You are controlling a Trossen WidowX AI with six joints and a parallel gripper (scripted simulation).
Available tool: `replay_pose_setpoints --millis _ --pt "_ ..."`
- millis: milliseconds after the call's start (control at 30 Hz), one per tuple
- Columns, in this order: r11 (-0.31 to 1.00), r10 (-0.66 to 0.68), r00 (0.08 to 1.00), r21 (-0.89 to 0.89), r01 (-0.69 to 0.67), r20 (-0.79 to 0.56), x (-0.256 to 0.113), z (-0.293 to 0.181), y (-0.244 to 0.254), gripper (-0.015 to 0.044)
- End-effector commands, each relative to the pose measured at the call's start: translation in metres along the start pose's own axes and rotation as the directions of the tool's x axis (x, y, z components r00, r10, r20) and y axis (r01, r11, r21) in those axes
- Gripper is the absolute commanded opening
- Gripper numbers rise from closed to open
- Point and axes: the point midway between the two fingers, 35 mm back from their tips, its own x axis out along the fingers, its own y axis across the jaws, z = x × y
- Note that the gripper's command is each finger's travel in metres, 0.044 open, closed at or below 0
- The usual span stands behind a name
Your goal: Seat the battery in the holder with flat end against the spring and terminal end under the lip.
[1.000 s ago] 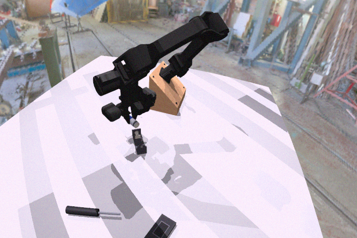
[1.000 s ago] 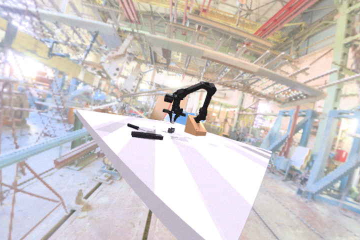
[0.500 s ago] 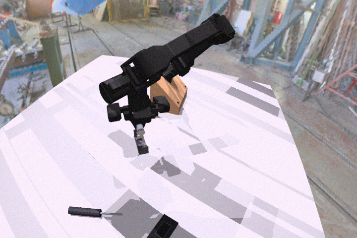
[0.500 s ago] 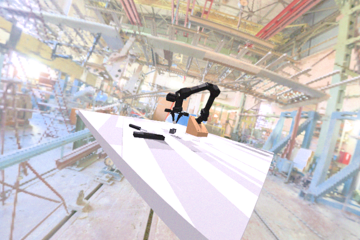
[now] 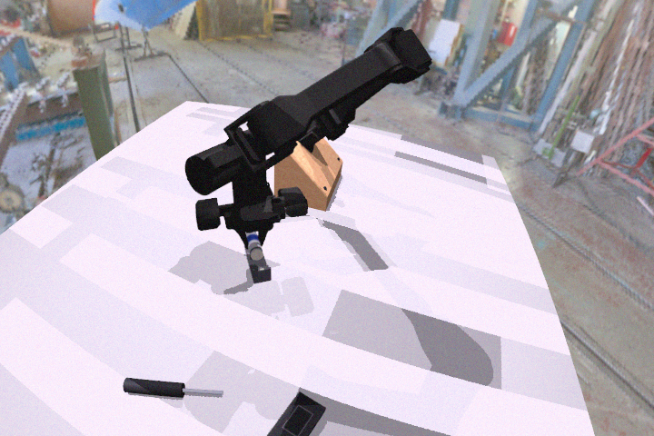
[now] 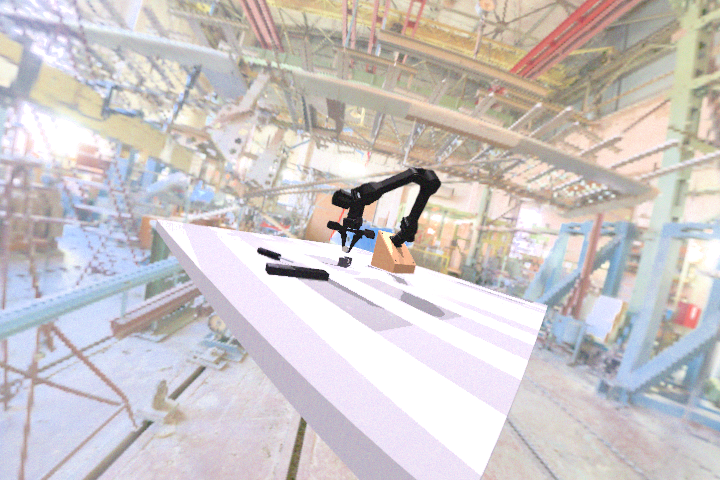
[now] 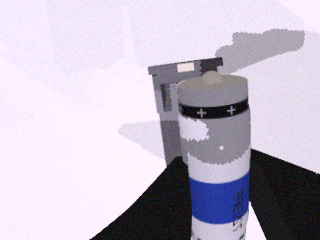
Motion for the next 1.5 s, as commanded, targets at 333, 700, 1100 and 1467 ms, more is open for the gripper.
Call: replay_pose_setpoints --millis 333,700,1100,1467 --pt "1.0 0.001 0.991 -0.011 0.0 0.133 0.017 0.001 0.006 0.0078" --pt "1.0 -0.007 0.982 -0.006 0.009 0.187 0.022 -0.001 0.002 0.0078" --pt "1.0 -0.015 0.969 -0.001 0.016 0.248 0.028 -0.004 0.0 0.0078" --pt "1.0 -0.019 0.953 0.002 0.02 0.301 0.031 -0.007 0.0 0.0078"
